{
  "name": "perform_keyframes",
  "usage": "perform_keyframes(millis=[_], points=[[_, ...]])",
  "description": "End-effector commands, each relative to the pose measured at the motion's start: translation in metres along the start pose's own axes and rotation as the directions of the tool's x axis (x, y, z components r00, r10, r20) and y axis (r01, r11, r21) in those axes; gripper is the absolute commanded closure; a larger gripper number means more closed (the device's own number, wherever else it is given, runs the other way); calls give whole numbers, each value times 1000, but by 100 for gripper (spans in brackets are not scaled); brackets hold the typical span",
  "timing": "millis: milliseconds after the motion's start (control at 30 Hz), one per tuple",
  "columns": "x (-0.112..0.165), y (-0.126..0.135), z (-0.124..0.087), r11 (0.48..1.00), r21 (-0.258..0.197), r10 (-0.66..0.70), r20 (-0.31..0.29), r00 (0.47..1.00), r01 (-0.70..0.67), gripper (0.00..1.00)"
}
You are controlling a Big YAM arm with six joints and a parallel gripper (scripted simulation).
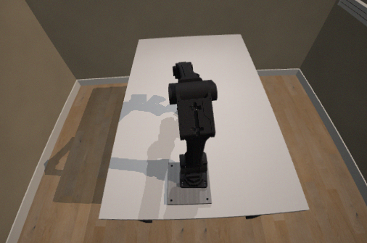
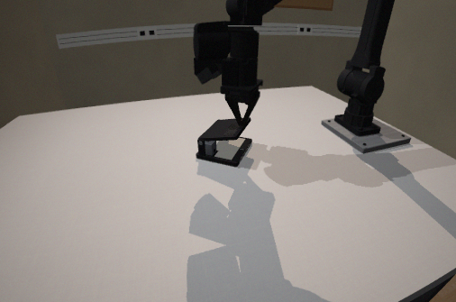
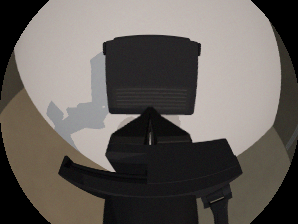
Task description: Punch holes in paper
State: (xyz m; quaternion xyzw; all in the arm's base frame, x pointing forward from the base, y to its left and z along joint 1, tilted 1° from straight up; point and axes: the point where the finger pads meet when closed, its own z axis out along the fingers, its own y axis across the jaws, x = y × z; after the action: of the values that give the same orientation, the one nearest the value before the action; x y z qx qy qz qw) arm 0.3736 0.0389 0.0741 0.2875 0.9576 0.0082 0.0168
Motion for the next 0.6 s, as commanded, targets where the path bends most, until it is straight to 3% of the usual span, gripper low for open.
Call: perform_keyframes(millis=[0, 567], points=[[-2, -3, 18, 1000, 22, 11, -9, 1000, -11, 100], [0, -5, 28, 1000, 22, 11, -9, 1000, -11, 100]])
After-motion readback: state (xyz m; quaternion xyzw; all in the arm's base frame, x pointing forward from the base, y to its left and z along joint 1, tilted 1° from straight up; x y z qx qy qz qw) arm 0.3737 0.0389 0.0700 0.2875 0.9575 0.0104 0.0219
